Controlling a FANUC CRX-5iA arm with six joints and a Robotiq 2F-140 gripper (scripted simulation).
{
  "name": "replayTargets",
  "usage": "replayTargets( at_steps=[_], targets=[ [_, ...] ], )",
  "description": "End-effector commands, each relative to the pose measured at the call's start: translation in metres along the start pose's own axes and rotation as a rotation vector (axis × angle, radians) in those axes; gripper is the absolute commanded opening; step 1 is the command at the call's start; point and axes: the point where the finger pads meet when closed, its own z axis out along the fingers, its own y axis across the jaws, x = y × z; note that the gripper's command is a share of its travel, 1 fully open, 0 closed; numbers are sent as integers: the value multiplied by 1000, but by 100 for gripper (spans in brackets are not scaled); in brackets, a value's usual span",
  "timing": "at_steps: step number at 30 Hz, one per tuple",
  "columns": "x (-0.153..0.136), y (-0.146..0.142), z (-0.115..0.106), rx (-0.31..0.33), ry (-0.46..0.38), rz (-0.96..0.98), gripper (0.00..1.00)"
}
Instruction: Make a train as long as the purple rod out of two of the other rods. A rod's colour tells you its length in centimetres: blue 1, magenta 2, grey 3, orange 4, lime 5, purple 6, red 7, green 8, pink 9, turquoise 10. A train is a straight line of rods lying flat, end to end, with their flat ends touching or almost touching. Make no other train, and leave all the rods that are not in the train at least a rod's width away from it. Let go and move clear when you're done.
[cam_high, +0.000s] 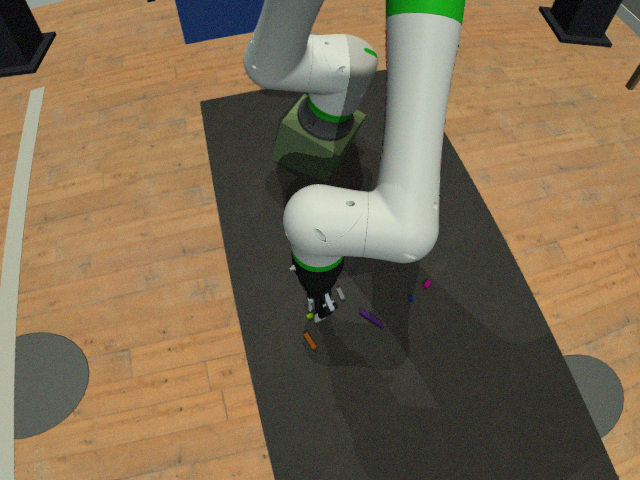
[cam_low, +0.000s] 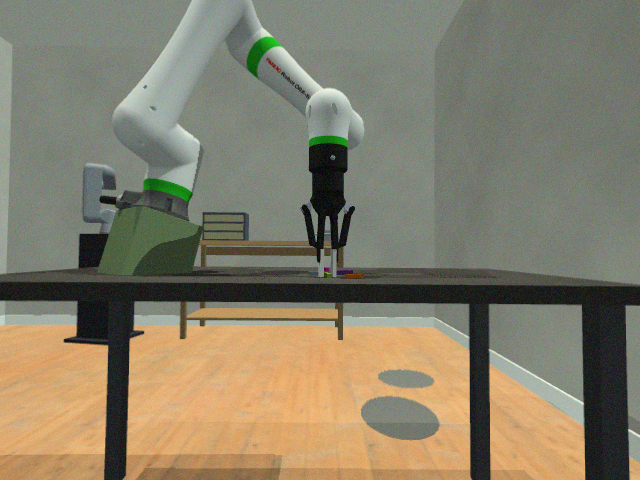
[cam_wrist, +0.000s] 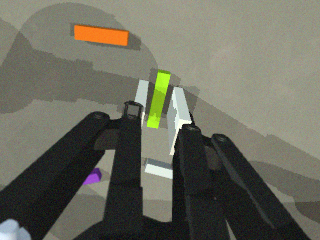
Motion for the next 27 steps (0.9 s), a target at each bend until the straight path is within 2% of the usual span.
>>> replayTargets(
  at_steps=[1,2,3,27],
  targets=[
    [0,0,0,0,0,0,15],
    [0,0,0,0,0,0,15],
    [0,0,0,0,0,0,3],
    [0,0,0,0,0,0,3]
  ],
)
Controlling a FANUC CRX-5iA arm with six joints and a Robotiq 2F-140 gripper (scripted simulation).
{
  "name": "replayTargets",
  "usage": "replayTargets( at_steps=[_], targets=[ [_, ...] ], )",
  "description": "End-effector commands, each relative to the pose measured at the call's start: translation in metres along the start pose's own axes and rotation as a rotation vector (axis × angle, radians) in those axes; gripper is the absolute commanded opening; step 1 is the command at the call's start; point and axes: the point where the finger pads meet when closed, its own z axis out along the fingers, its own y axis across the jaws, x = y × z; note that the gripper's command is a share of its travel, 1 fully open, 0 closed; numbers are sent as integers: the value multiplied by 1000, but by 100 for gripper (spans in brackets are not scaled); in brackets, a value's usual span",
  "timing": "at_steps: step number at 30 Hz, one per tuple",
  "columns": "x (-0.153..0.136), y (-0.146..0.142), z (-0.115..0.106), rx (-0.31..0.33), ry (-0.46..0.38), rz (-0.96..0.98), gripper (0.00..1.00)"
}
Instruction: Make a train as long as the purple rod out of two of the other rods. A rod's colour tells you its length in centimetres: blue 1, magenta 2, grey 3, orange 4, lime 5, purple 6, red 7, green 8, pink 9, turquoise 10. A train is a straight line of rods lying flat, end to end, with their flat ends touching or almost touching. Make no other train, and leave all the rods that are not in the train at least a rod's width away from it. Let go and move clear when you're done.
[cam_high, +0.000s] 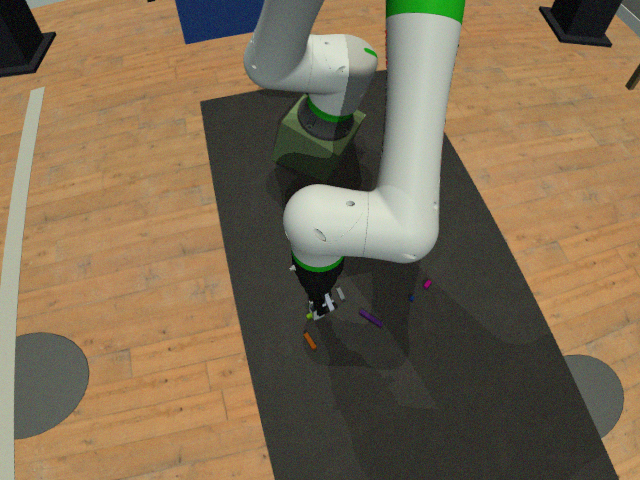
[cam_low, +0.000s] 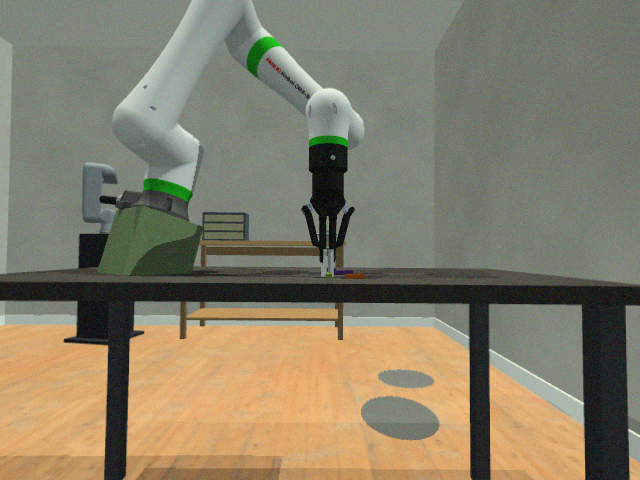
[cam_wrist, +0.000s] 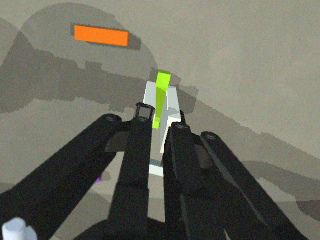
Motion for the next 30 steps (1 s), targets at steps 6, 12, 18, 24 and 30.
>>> replayTargets(
  at_steps=[6,12,18,24,30],
  targets=[
    [0,0,0,0,0,0,3],
    [0,0,-1,0,0,0,3],
    [0,0,-25,0,0,0,3],
    [0,0,-55,0,0,0,3],
    [0,0,-93,0,0,0,3]
  ],
)
